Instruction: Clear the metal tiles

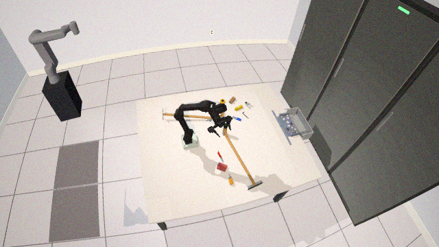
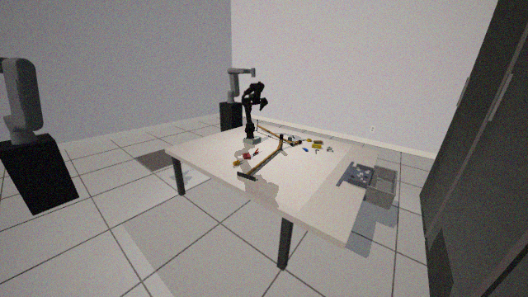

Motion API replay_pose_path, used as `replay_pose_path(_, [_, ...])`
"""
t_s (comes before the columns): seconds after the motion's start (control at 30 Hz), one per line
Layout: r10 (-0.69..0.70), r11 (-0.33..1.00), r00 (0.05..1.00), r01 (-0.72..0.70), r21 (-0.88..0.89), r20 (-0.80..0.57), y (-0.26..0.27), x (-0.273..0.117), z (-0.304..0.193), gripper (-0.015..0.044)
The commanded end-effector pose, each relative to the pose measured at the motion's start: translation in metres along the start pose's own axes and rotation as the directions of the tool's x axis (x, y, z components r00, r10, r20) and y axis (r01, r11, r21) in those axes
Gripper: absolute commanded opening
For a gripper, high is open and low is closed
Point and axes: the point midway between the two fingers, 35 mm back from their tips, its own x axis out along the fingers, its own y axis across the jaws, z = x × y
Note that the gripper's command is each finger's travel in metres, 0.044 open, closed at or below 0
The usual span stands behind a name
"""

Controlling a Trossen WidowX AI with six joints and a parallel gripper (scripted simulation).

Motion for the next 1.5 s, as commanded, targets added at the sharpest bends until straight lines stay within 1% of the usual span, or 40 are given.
replay_pose_path(0.0, [0.025, 0.998, 1.000, -0.024, -0.055, 0.018, -0.006, -0.007, 0.002, 0.0440])
replay_pose_path(0.47, [0.118, 0.961, 0.985, -0.083, -0.262, 0.122, -0.028, -0.039, 0.012, 0.0440])
replay_pose_path(0.93, [0.198, 0.884, 0.951, -0.069, -0.463, 0.237, -0.050, -0.072, 0.017, 0.0440])
replay_pose_path(1.47, [0.202, 0.879, 0.949, -0.066, -0.472, 0.243, -0.051, -0.073, 0.018, 0.0440])
